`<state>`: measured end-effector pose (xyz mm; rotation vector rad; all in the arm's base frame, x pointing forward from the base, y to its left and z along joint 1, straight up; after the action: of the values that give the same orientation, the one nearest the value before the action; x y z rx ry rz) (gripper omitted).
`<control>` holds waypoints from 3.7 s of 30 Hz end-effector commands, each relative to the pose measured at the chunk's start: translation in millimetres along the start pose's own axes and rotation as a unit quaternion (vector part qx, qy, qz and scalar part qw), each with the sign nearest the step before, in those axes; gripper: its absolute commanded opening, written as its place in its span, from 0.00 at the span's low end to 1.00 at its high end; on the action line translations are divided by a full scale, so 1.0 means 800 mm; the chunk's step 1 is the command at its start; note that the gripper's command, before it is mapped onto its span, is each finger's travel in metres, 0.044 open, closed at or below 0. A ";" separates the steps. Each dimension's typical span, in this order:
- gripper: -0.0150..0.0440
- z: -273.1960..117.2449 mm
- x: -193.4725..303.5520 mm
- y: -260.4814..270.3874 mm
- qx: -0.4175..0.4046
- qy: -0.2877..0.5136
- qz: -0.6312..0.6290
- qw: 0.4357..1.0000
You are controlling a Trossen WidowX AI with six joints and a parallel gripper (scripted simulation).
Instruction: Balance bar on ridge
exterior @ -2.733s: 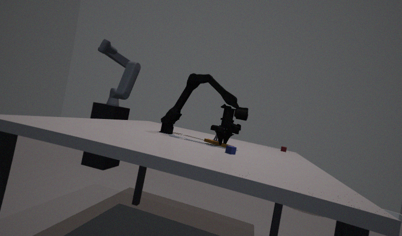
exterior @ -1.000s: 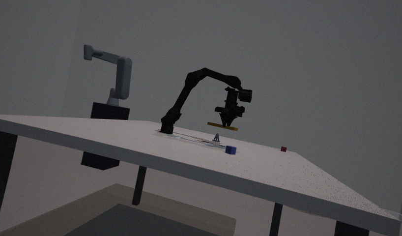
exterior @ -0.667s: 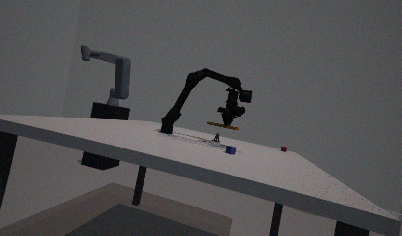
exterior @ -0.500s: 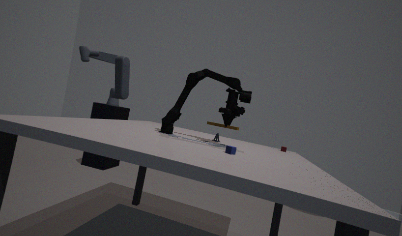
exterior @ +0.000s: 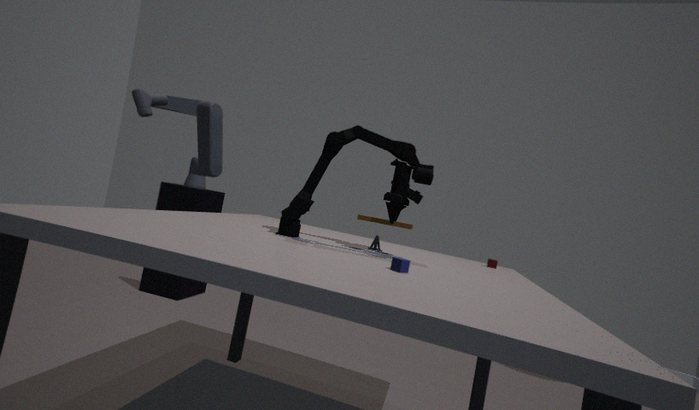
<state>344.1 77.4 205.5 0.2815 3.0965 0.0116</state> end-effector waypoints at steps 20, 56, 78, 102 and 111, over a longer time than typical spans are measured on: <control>0.25 -0.003 0.054 0.096 -0.006 0.001 -0.153 0.988; 0.25 0.051 0.056 0.100 -0.006 0.001 -0.155 0.988; 0.25 0.052 0.056 0.100 -0.006 0.001 -0.155 0.988; 0.25 0.054 0.056 0.100 -0.006 0.001 -0.155 0.988; 0.25 0.055 0.056 0.100 -0.006 0.001 -0.155 0.988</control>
<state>315.6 163.9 161.4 -0.2038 3.1020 0.0164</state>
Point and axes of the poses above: the point midway between the two fingers, 35 mm back from their tips, its own z axis out along the fingers, its own y axis across the jaws, x = y × z, the point moved 5 cm from there along -z, back along the fingers, and after that the axes turned 8 degrees about z, right-handed, at the moved point
